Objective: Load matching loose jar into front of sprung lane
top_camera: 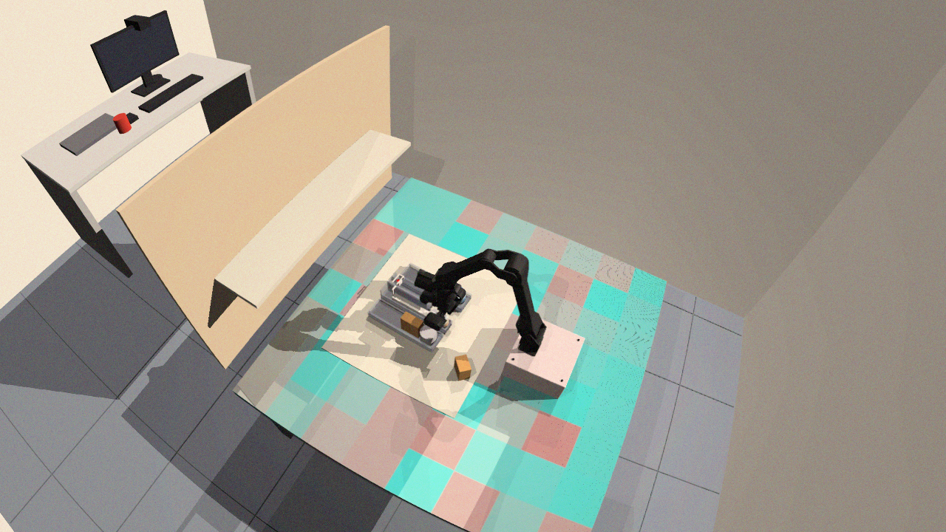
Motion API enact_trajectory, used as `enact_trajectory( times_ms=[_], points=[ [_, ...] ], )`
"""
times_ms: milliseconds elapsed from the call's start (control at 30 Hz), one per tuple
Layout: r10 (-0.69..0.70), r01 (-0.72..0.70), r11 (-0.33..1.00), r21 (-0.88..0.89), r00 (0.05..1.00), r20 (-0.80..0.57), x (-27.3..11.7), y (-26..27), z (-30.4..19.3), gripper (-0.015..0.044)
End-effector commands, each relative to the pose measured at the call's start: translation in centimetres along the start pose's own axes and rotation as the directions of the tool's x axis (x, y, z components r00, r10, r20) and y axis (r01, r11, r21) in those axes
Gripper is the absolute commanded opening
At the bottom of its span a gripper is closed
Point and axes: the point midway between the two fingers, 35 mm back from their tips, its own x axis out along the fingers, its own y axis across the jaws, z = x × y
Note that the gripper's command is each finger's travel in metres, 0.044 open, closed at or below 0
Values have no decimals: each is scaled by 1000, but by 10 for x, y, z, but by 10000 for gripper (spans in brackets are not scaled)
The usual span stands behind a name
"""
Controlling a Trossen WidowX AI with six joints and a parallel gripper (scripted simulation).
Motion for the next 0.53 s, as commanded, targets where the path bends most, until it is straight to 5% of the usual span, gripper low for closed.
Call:
enact_trajectory(
  times_ms=[0, 500],
  points=[
    [1, -1, 1000, 1, 1000, 13, -7, 0, 3, 277],
    [1, -1, 1000, 1, 1000, 10, -8, 1, -33, 277]
  ],
)
